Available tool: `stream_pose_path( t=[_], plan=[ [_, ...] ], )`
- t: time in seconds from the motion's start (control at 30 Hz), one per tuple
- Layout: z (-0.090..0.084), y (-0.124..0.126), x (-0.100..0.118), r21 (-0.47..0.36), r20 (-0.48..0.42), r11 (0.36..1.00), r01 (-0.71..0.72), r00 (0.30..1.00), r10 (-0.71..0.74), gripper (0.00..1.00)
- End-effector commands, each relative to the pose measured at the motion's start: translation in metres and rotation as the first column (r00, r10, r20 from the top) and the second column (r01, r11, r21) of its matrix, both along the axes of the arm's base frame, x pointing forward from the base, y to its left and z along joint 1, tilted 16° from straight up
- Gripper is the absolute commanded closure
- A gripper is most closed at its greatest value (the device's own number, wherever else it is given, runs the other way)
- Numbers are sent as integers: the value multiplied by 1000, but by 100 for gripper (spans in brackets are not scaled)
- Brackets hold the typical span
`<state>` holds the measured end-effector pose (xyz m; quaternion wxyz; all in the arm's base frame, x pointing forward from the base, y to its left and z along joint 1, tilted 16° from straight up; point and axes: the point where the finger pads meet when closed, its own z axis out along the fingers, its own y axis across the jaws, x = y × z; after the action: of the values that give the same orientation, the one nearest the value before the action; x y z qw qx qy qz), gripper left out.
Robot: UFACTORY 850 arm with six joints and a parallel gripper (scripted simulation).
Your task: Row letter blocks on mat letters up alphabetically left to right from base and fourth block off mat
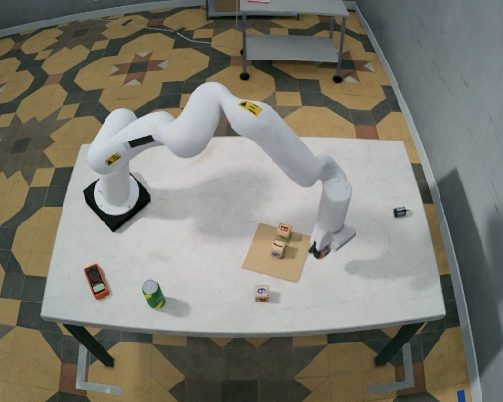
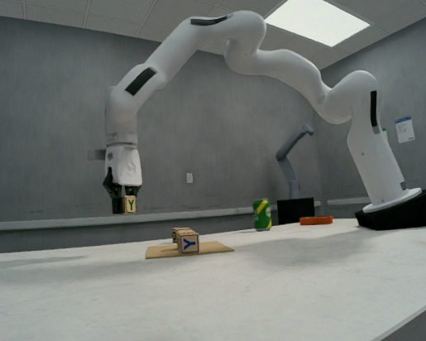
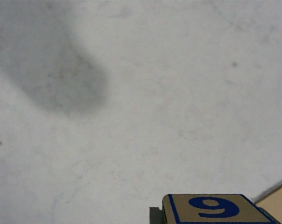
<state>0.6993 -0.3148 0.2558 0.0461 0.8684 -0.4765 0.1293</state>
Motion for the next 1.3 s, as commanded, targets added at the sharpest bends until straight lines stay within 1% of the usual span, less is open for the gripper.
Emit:
stream_pose_path(
  t=[0.0,0.17,0.23,0.27,0.47,0.73,0.8,0.83,0.87,0.97,1.13,1.2,1.27],
  plan=[
    [-1,-2,-19,13,38,991,133,990,-134,56],
    [-4,-3,-37,41,59,969,245,967,-247,56],
    [-4,-3,-37,41,59,969,245,967,-247,56],
    [-6,-3,-48,59,70,949,311,947,-314,56],
    [-10,-3,-69,94,87,900,426,897,-434,56],
    [-16,0,-101,149,103,802,579,797,-595,56],
    [-16,0,-101,149,103,802,579,797,-595,56],
    [-18,1,-110,166,105,766,621,761,-640,56],
    [-19,1,-116,175,106,746,643,740,-664,56],
    [-22,3,-127,194,107,704,684,698,-708,56],
    [-26,6,-148,230,105,614,755,608,-787,56],
    [-28,8,-154,240,104,588,773,582,-807,56],
    [-28,8,-156,244,103,577,779,571,-815,56]
  ],
)
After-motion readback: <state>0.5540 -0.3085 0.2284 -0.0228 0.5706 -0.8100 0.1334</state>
